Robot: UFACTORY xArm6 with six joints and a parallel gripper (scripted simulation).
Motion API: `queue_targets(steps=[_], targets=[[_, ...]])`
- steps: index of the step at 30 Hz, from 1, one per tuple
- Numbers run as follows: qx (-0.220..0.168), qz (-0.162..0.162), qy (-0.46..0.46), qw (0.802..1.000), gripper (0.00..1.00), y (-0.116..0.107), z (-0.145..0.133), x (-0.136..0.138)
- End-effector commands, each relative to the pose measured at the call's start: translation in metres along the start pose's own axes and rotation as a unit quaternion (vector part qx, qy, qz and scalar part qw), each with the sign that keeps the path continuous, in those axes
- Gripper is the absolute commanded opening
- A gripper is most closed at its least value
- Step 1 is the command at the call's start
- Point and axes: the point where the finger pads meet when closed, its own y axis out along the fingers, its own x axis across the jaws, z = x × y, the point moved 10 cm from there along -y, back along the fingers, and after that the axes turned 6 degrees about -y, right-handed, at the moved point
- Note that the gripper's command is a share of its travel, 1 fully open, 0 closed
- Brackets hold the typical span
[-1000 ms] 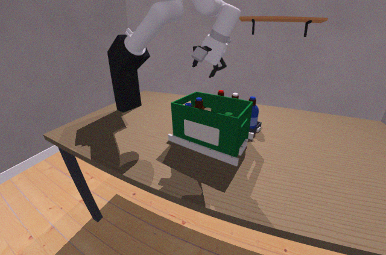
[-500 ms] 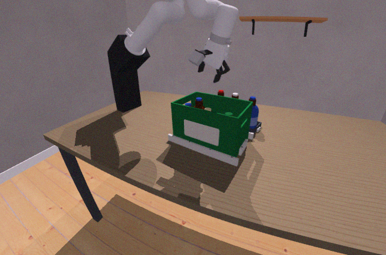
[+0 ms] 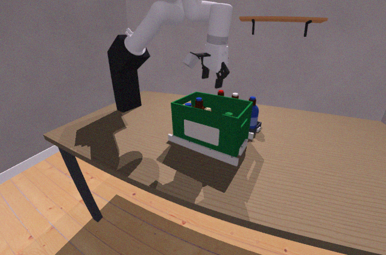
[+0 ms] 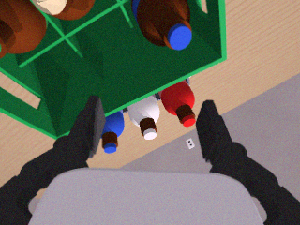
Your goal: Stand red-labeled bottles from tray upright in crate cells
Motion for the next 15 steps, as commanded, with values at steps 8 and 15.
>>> queue_targets(steps=[8,15], targets=[[0.007,0.088,0.121,0.989,1.0,-0.007,0.043,-0.027],[0.017,0.12,0.165,0.979,1.0,-0.012,0.062,-0.033]])
